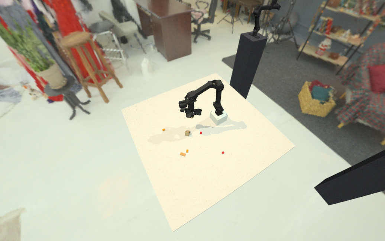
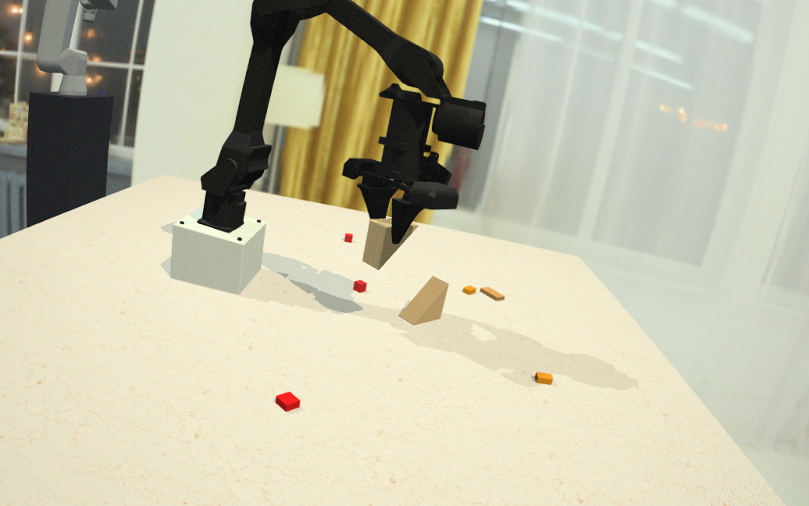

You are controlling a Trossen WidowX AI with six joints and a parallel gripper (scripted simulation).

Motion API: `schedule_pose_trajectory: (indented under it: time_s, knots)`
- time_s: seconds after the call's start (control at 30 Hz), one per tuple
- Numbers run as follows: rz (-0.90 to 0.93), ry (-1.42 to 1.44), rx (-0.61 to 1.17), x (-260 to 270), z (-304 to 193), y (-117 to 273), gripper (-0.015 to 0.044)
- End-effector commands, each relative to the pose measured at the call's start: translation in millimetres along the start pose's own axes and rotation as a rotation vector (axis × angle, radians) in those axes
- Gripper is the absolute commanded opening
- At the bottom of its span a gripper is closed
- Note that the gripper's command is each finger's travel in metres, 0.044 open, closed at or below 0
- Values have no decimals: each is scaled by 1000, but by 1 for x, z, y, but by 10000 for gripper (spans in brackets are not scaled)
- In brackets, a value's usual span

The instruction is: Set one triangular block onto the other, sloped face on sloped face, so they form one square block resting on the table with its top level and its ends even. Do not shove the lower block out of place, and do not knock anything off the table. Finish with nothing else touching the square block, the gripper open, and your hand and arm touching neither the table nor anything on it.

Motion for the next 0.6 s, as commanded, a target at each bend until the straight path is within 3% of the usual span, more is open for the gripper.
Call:
schedule_pose_trajectory:
  time_s: [0.0,0.3,0.57]
  knots:
    - [-3,-5,4,-4,17,11,0]
    - [-3,-6,2,-5,38,23,0]
    - [-3,-6,2,-7,53,-9,0]
Point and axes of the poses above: the point midway between the two fingers, 35 mm back from their tips, its own y axis back along the fingers, its own x axis across the jaws, z = x × y, the point moved 7 cm from there along y, back along the fingers, and after that the axes turned 1 degree about y, right-handed, at the moved point
